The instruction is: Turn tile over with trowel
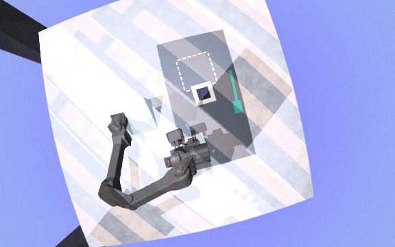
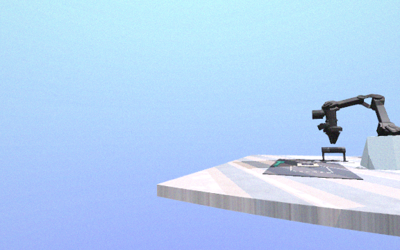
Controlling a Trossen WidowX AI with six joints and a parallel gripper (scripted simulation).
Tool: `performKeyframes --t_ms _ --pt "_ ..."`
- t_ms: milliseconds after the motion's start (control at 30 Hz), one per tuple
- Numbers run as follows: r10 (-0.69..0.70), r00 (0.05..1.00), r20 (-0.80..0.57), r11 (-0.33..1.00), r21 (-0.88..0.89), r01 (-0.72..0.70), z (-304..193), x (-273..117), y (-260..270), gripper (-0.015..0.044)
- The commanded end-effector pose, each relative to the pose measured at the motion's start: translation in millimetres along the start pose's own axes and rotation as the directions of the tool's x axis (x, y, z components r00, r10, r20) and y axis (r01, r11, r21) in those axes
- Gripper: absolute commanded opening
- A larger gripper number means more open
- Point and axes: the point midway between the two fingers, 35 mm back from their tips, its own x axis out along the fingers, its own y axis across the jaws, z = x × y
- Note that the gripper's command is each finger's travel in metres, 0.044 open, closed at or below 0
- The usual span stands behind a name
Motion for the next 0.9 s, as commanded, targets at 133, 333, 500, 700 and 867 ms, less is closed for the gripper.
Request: performKeyframes --t_ms 133,333,500,700,867 --pt "-0.002 1.0 -0.001 1.0 -0.01 0.002 0 11 0 0.027" --pt "-0.002 1.0 -0.001 1.0 -0.01 0.002 1 21 0 0.027" --pt "-0.002 1.0 -0.001 1.0 -0.01 0.002 1 29 0 0.027" --pt "-0.003 1.0 -0.001 1.0 -0.01 0.003 0 38 0 0.027" --pt "-0.004 1.0 -0.001 1.0 -0.01 0.004 0 42 0 0.0244"
